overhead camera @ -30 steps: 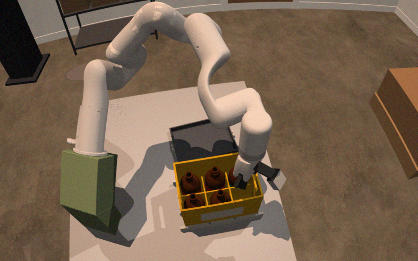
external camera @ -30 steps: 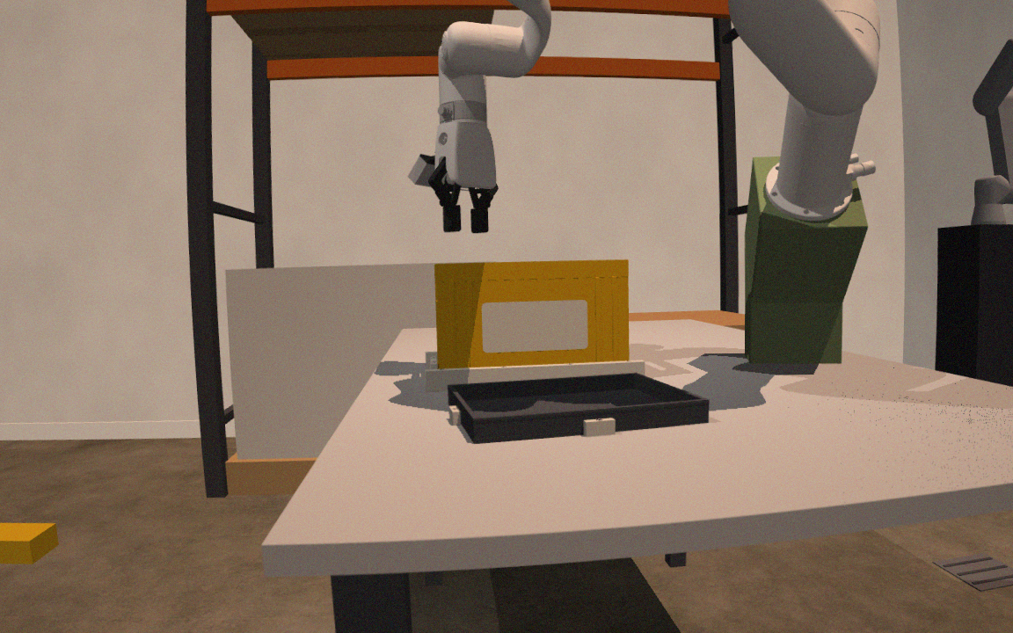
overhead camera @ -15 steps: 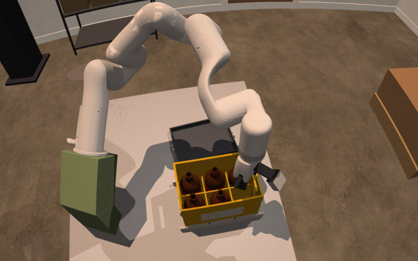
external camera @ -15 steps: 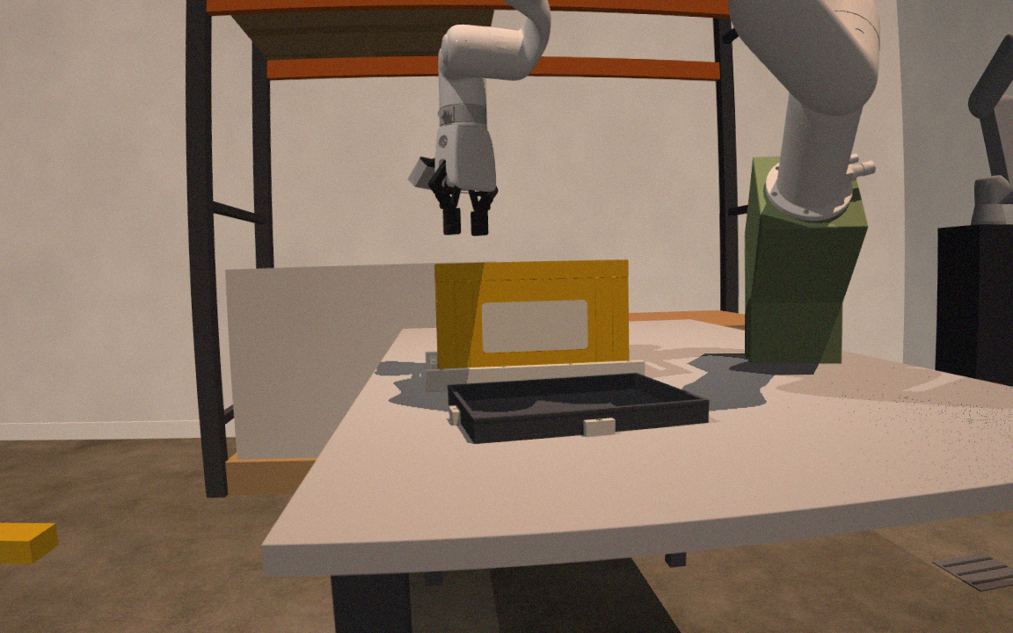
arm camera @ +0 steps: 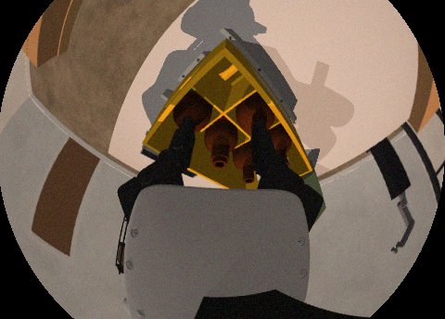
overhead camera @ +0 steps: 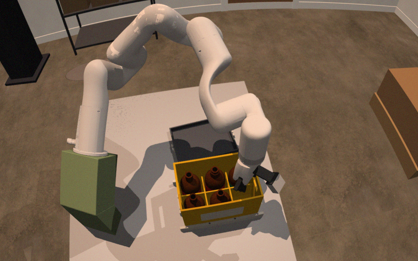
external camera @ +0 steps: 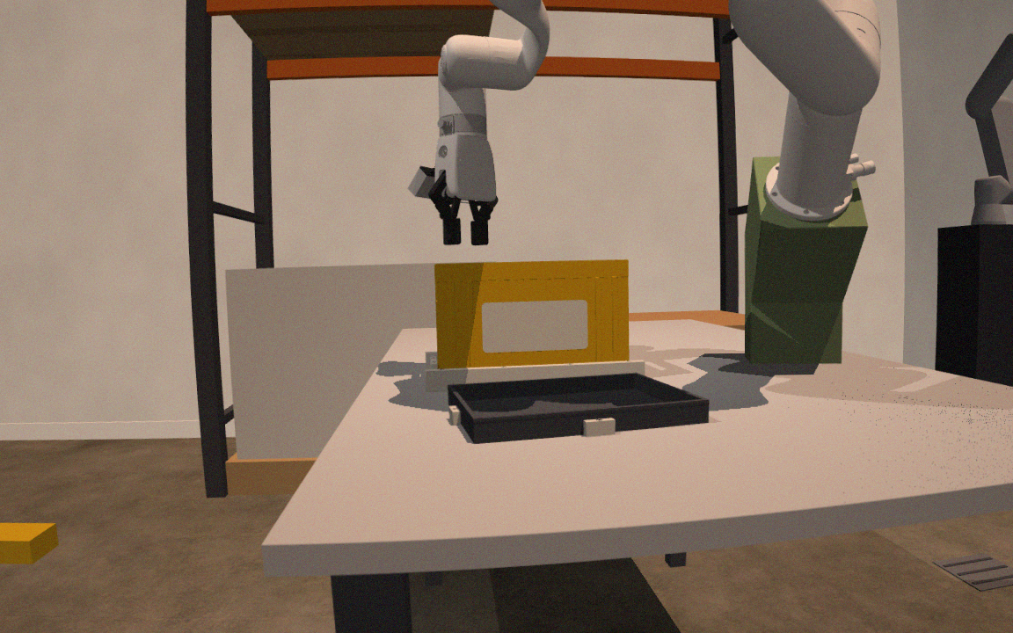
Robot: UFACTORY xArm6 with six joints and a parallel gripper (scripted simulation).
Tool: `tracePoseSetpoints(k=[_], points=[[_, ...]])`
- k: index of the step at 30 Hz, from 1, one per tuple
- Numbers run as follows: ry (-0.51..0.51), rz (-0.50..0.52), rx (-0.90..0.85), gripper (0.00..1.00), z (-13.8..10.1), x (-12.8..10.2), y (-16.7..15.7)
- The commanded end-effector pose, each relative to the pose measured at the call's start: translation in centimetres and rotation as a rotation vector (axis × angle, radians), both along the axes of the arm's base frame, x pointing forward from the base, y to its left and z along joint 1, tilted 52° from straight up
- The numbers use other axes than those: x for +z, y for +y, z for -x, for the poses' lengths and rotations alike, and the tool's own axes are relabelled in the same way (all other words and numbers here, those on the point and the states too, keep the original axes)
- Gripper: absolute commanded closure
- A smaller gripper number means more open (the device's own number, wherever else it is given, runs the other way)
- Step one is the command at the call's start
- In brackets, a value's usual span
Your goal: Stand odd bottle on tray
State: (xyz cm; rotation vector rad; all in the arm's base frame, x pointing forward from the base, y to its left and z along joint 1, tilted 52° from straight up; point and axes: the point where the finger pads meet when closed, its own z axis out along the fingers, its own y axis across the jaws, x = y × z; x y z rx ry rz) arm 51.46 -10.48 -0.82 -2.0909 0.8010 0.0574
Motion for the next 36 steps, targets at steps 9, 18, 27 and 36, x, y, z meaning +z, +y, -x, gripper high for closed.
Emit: tracePoseSetpoints(k=[9, 18, 27, 36], points=[[-0.003, 0.002, -0.003, 0.35, -0.5, -0.8, 0.8], [-0.003, 0.002, -0.003, 0.35, -0.7, -1.2, 1.3], [-0.003, 0.002, -0.003, 0.35, -0.8, -1.4, 1.5], [-0.003, 0.002, -0.003, 0.35, -0.8, -1.4, 1.6]])
